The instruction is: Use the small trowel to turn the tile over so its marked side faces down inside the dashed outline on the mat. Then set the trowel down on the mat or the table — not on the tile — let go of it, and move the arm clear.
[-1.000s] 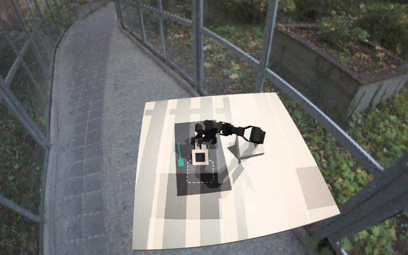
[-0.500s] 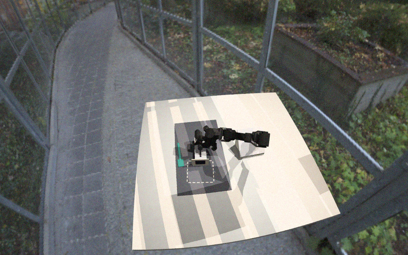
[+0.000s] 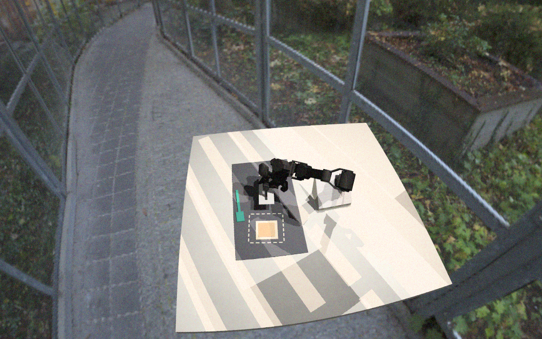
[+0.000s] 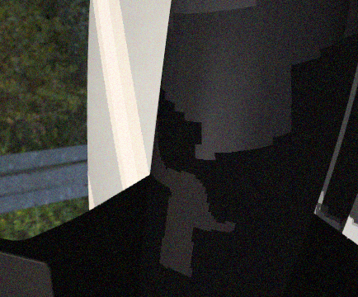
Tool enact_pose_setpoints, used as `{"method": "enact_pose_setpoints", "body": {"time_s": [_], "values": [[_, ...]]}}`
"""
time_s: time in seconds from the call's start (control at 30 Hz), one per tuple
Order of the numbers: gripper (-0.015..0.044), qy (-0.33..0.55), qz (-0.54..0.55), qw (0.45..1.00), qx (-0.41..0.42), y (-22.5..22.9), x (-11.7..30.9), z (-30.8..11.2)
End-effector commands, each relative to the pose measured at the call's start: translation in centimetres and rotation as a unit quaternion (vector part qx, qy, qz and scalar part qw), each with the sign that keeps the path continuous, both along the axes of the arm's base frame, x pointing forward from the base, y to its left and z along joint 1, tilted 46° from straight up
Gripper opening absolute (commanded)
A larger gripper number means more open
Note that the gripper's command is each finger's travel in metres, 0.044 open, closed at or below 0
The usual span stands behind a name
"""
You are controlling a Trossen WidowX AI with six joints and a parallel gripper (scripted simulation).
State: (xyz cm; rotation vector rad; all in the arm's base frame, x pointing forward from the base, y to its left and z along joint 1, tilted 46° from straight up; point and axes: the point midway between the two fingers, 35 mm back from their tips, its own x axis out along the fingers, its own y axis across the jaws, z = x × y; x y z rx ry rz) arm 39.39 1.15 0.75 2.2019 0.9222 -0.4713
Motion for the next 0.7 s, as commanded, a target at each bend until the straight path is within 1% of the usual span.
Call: {"method": "enact_pose_setpoints", "body": {"time_s": [0.0, 0.1, 0.67], "values": [[0.0, -0.009, -0.003, 1.0, -0.002, -1.79, 0.36, -0.08], [0.0, -0.009, -0.003, 1.0, -0.001, -2.42, 0.31, -0.29], [0.0, -0.009, -0.003, 1.0, -0.001, -2.42, 0.31, -0.29]]}}
